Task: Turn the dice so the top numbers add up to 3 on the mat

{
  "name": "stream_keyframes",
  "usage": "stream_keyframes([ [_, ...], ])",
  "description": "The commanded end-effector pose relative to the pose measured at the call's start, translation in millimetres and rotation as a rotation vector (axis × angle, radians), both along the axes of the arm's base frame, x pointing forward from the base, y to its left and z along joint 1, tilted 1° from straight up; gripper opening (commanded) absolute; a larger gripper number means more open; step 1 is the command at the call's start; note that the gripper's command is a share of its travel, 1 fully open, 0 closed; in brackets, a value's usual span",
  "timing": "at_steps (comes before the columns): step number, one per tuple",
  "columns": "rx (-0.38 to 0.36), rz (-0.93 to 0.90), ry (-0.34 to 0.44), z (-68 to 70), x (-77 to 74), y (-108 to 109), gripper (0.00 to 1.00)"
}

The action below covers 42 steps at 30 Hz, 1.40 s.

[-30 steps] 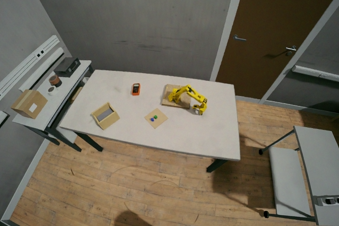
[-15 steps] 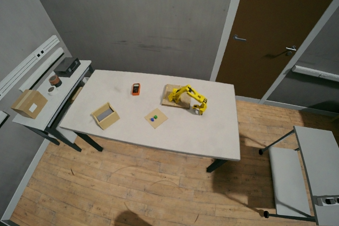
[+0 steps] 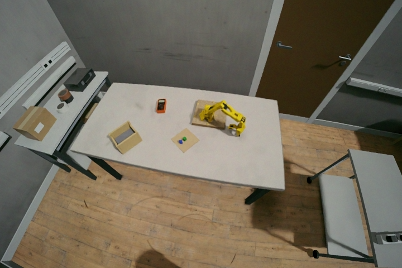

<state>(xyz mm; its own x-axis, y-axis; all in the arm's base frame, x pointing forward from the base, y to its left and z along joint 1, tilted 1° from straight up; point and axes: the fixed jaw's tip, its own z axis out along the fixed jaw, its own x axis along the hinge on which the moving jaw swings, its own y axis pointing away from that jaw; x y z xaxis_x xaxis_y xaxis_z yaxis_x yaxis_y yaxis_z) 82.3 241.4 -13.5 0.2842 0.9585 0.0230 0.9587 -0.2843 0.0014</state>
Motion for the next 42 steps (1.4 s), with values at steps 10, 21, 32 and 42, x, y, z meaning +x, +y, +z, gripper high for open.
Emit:
stream_keyframes([
  [10,-0.026,0.003,0.009,-6.6,-0.1,-5,0.28],
  [21,-0.026,0.003,0.009,-6.4,-0.1,-5,0.29],
  [32,-0.026,0.003,0.009,15.6,0.7,-2,0.29],
  [42,-0.026,0.003,0.009,43.4,0.5,-3,0.29],
])
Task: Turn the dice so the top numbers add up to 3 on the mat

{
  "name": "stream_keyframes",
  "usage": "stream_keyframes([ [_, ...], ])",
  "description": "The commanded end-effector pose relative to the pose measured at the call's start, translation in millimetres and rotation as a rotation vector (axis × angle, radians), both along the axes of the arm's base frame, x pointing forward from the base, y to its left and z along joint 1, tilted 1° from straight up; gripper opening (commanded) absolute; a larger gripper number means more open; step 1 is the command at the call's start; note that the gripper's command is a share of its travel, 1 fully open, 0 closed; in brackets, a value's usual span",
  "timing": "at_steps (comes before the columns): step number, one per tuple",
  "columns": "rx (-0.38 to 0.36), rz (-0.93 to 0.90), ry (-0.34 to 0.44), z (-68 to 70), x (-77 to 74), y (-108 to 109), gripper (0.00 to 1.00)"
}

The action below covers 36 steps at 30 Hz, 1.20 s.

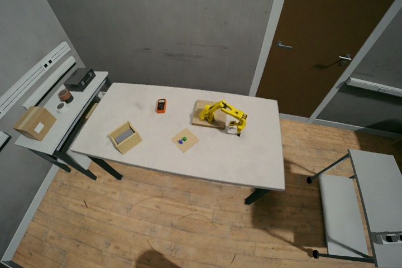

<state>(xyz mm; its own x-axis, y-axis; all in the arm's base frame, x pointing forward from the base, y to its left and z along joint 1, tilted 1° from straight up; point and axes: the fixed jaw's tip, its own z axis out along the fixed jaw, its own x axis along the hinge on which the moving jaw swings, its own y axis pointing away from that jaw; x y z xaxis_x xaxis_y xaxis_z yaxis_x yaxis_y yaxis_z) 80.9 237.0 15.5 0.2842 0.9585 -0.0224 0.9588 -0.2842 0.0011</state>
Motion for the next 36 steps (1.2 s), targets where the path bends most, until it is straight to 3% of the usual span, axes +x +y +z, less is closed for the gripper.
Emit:
stream_keyframes([
  [1,0.018,0.003,-0.004,16.9,1.8,1,0.29],
  [7,0.018,0.003,-0.004,24.1,1.5,0,0.29],
  [30,0.019,0.003,-0.004,24.5,1.5,0,0.29],
  [36,0.076,0.003,-0.022,37.8,2.8,4,0.29],
])
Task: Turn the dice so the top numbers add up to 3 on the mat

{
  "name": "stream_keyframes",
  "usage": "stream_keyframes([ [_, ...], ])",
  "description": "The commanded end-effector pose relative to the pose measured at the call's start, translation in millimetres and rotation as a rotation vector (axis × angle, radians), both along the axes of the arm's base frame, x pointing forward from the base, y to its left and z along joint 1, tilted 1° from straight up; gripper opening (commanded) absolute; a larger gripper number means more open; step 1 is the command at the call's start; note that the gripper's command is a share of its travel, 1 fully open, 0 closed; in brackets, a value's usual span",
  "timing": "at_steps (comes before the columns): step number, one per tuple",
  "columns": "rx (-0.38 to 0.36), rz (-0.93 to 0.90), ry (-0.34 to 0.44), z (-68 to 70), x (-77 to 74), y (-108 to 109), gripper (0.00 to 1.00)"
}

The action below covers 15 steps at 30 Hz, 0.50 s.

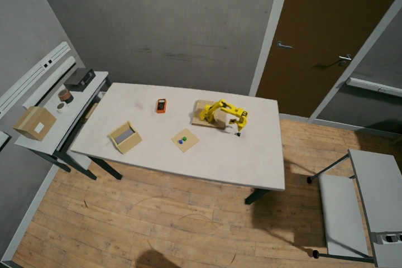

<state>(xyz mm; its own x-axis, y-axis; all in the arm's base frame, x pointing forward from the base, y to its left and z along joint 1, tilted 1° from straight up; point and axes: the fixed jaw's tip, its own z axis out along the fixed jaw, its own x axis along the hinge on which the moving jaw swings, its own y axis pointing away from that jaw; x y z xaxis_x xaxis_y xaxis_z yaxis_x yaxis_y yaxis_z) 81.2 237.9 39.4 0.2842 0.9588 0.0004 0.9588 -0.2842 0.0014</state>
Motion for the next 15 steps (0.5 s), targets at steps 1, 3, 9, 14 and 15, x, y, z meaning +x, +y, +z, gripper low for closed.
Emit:
stream_keyframes([
  [1,0.074,0.003,-0.022,18.5,2.9,5,0.29],
  [3,0.121,0.003,-0.036,29.7,3.7,7,0.29],
  [9,0.234,0.003,-0.072,57.3,5.0,11,0.29],
  [14,0.373,0.003,-0.115,91.3,5.2,12,0.28],
  [15,0.395,0.003,-0.122,96.7,5.1,12,0.28],
])
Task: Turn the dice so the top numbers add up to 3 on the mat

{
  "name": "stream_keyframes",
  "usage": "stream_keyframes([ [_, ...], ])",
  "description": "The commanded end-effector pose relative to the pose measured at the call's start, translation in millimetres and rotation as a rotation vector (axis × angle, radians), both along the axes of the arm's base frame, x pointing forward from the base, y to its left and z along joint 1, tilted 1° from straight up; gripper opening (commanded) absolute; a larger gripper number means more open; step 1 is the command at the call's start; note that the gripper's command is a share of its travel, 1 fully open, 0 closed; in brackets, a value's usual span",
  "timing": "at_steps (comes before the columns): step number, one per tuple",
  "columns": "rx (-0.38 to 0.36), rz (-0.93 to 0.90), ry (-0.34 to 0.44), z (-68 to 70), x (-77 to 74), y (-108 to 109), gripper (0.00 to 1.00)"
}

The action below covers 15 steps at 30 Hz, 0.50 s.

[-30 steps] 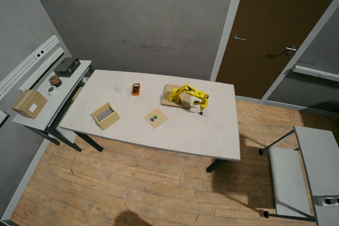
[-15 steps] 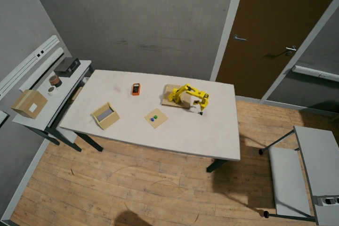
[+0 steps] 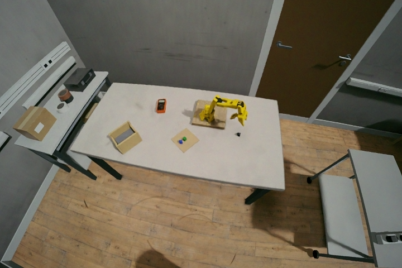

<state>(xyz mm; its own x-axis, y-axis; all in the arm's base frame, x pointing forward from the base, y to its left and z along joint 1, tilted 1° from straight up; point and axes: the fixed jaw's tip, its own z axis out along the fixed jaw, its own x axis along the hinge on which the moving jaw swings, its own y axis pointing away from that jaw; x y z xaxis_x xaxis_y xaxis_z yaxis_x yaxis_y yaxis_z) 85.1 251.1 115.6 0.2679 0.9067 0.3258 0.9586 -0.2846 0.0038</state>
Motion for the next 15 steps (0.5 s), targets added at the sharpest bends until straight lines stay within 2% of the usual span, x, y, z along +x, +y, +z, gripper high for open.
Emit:
stream_keyframes([
  [1,0.097,0.003,-0.032,25.4,1.0,-2,0.28],
  [6,0.152,0.003,-0.049,38.6,0.5,-3,0.28],
  [15,0.156,0.001,-0.050,39.5,0.5,-4,0.28],
])
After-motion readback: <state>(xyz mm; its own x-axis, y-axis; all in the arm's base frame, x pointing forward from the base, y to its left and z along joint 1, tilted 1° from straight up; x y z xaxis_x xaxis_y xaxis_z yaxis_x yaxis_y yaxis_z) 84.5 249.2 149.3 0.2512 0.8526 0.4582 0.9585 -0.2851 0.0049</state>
